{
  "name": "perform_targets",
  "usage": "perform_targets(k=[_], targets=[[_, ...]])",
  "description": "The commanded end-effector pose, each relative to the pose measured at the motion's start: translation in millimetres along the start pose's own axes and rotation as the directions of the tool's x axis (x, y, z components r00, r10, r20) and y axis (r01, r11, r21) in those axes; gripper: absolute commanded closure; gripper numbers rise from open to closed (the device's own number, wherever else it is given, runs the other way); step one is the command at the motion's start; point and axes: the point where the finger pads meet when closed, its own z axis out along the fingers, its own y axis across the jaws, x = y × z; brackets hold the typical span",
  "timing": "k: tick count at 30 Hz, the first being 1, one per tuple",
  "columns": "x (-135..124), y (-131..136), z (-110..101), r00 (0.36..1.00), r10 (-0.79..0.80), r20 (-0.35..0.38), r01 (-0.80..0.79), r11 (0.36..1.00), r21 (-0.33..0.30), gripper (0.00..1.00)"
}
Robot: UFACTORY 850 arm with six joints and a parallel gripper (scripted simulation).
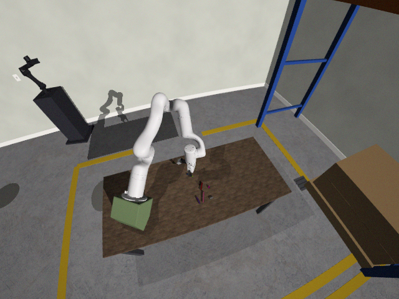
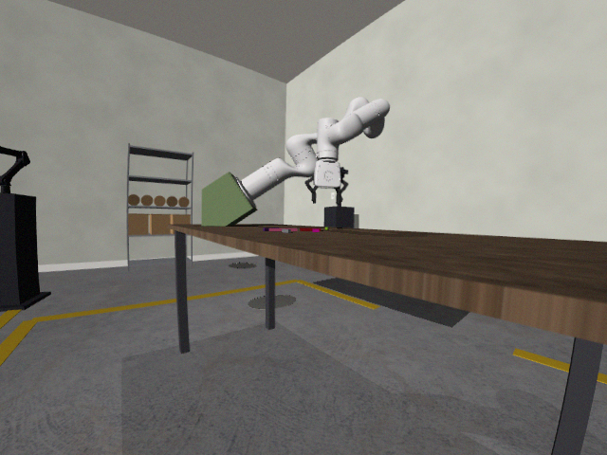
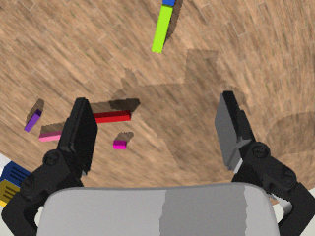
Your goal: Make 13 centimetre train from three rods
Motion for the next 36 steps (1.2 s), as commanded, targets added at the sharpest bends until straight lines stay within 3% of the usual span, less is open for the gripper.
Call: perform_targets(k=[1,3,8,18,20,21,35,36], targets=[[-12,-5,2,0.986,-0.167,0.006,0.167,0.986,-0.009,0.0],[-12,-5,2,0.986,-0.167,0.006,0.167,0.986,-0.009,0.0],[-25,-12,4,0.934,-0.357,0.007,0.357,0.934,-0.007,0.0],[-46,-24,8,0.779,-0.627,0.009,0.627,0.779,-0.005,0.0],[-46,-24,8,0.779,-0.627,0.009,0.627,0.779,-0.005,0.0],[-51,-28,9,0.727,-0.686,0.009,0.687,0.727,-0.004,0.0],[-78,-48,15,0.372,-0.928,0.011,0.928,0.372,0.0,0.0],[-78,-48,15,0.372,-0.928,0.011,0.928,0.372,0.0,0.0]])
